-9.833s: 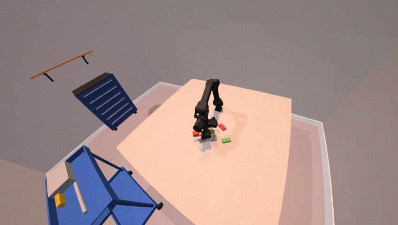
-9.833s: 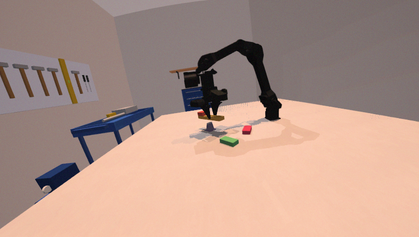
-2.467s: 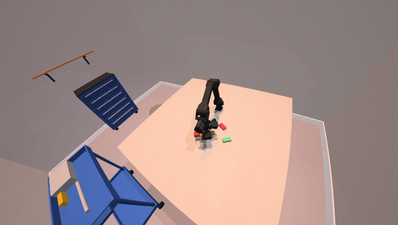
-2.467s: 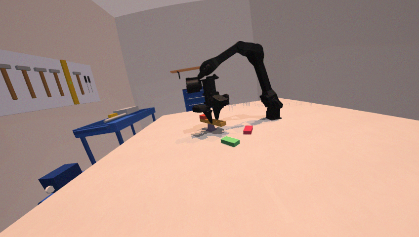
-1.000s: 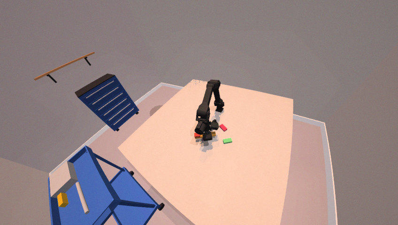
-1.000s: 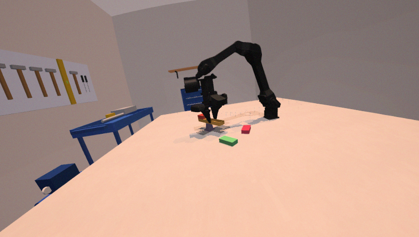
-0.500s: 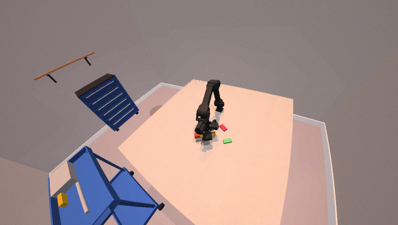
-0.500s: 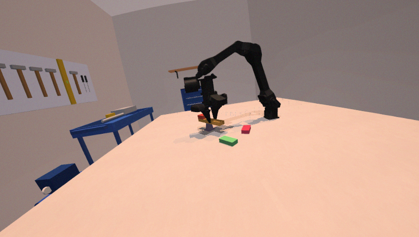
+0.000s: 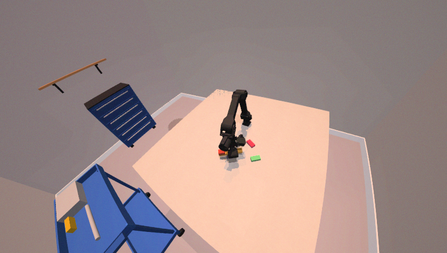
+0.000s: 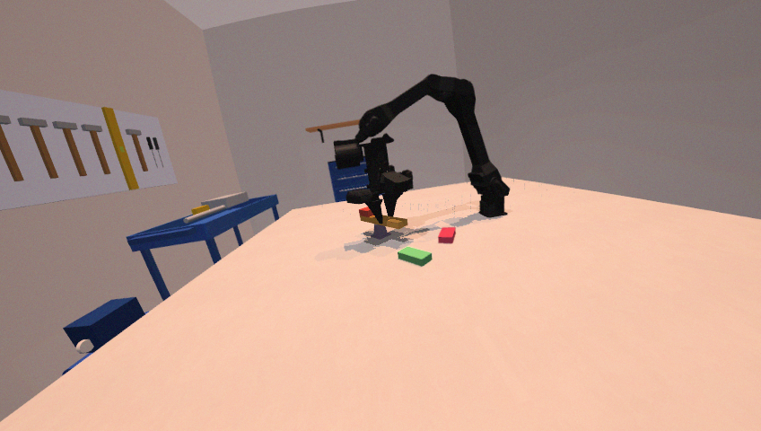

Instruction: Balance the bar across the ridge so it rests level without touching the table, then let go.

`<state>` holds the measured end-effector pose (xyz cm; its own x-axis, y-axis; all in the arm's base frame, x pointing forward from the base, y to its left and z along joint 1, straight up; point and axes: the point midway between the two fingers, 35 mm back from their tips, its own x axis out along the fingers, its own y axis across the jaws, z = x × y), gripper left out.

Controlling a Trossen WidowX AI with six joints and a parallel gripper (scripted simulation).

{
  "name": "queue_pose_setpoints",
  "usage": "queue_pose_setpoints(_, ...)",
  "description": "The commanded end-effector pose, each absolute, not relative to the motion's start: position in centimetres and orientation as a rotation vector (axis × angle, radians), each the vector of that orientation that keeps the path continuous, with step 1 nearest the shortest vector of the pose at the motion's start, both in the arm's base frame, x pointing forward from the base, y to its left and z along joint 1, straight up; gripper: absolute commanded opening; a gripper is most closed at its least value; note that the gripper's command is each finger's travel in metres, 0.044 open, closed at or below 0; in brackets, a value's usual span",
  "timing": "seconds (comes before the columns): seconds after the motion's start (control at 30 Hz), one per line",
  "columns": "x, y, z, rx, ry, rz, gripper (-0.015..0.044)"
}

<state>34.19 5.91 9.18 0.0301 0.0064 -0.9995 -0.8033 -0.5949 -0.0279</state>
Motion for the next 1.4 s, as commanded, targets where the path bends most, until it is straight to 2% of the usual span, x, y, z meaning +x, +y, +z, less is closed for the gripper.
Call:
queue_pose_setpoints(0.0,34.19,5.91,9.18,-1.678,0.816,1.633,0.0)
queue_pose_setpoints(0.43,34.19,5.91,9.18,-1.678,0.816,1.633,0.0)
queue_pose_setpoints(0.63,34.19,5.91,9.18,-1.678,0.816,1.633,0.0157)
queue_pose_setpoints(0.67,34.19,5.91,9.18,-1.678,0.816,1.633,0.0167)
queue_pose_setpoints(1.37,34.19,5.91,9.18,-1.678,0.816,1.633,0.0169)
